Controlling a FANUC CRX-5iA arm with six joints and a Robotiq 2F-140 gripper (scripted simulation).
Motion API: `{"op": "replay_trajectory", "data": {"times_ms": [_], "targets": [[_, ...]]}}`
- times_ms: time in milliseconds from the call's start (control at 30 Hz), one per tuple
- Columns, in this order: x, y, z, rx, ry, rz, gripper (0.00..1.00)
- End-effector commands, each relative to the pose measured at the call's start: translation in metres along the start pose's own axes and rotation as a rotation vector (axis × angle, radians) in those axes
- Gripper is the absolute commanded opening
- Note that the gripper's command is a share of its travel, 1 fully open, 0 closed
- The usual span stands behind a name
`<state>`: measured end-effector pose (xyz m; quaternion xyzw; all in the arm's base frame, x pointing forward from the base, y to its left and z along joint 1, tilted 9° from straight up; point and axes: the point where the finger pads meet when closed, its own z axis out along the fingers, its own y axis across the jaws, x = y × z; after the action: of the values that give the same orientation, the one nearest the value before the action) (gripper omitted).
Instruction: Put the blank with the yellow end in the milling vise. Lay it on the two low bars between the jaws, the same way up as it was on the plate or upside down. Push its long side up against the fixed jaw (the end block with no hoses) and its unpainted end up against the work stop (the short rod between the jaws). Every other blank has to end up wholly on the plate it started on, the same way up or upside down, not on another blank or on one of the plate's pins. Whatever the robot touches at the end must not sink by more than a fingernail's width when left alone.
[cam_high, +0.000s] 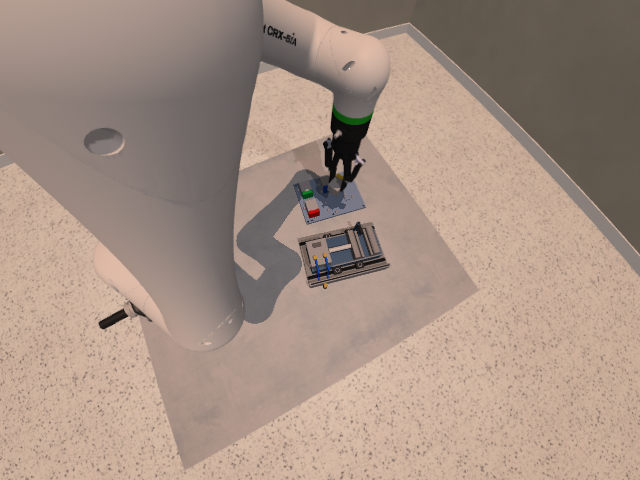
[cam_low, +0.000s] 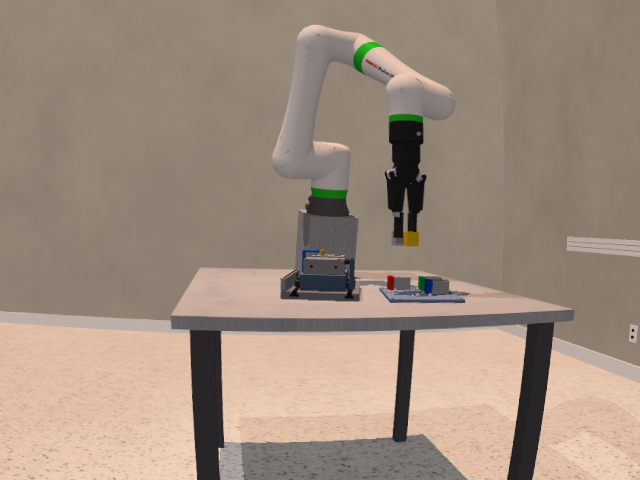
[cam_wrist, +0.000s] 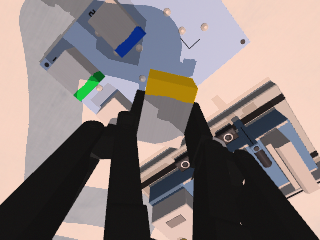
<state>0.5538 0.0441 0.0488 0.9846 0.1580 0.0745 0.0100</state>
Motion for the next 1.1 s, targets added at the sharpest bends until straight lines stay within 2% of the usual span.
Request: {"op": "replay_trajectory", "data": {"times_ms": [0,133,1067], "targets": [[0.0007,0.0001,-0.0009,-0.005,0.002,0.069,0.10],[0.0007,0.0002,-0.0008,-0.002,0.002,0.074,0.10],[0.0007,0.0002,-0.0009,0.000,0.002,0.448,0.10]]}}
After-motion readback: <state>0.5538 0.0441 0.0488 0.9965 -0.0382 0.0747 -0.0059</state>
